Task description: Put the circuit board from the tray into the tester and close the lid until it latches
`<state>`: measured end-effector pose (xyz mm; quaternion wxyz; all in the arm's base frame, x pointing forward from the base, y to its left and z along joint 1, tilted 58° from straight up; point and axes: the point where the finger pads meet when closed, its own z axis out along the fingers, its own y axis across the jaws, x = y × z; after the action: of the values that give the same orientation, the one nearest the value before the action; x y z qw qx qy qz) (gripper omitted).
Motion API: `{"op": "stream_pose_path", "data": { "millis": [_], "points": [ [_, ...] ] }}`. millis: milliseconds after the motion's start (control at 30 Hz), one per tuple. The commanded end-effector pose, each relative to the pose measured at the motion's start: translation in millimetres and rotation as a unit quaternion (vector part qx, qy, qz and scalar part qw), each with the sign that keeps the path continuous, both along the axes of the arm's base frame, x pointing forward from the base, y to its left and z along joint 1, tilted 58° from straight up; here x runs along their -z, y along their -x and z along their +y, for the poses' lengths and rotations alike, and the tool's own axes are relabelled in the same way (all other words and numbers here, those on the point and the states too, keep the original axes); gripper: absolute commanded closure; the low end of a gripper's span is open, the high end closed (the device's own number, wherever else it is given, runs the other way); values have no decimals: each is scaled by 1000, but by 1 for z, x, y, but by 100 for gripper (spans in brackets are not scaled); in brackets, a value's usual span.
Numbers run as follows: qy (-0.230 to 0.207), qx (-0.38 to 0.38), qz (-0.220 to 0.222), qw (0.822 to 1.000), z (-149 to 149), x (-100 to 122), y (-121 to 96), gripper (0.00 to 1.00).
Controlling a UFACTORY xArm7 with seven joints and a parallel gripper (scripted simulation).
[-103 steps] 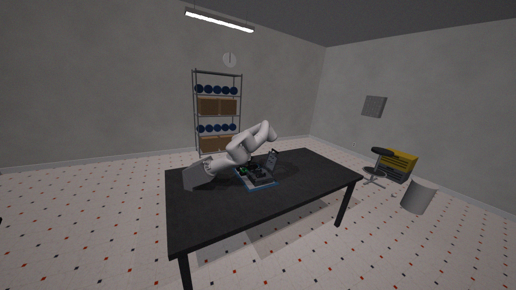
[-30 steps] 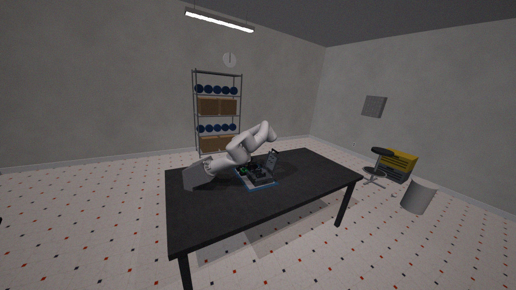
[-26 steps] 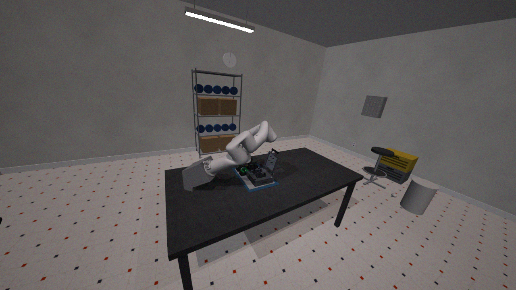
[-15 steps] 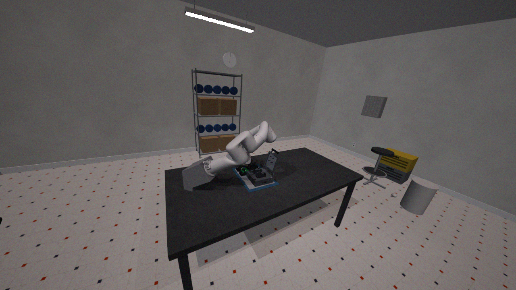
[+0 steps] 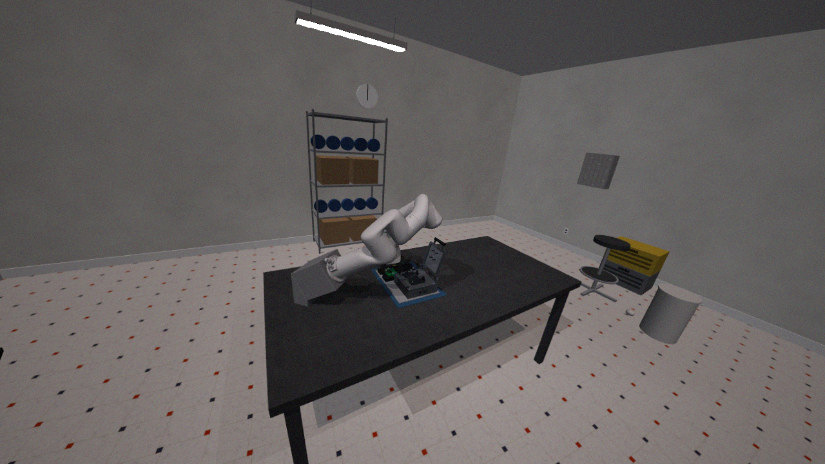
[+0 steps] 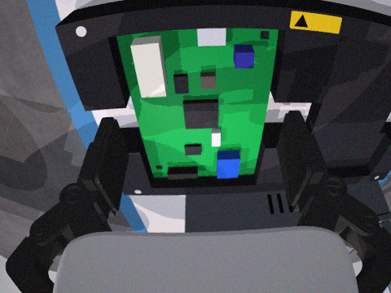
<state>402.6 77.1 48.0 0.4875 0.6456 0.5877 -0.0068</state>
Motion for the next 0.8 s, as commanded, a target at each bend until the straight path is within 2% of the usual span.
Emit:
{"op": "stream_pose_path", "data": {
  "millis": [0, 767],
  "points": [
    [-1, -1, 0, 1000, 2, 0, 0, 0],
    [-1, -1, 0, 1000, -1, 2, -2, 0]
  ]
}}
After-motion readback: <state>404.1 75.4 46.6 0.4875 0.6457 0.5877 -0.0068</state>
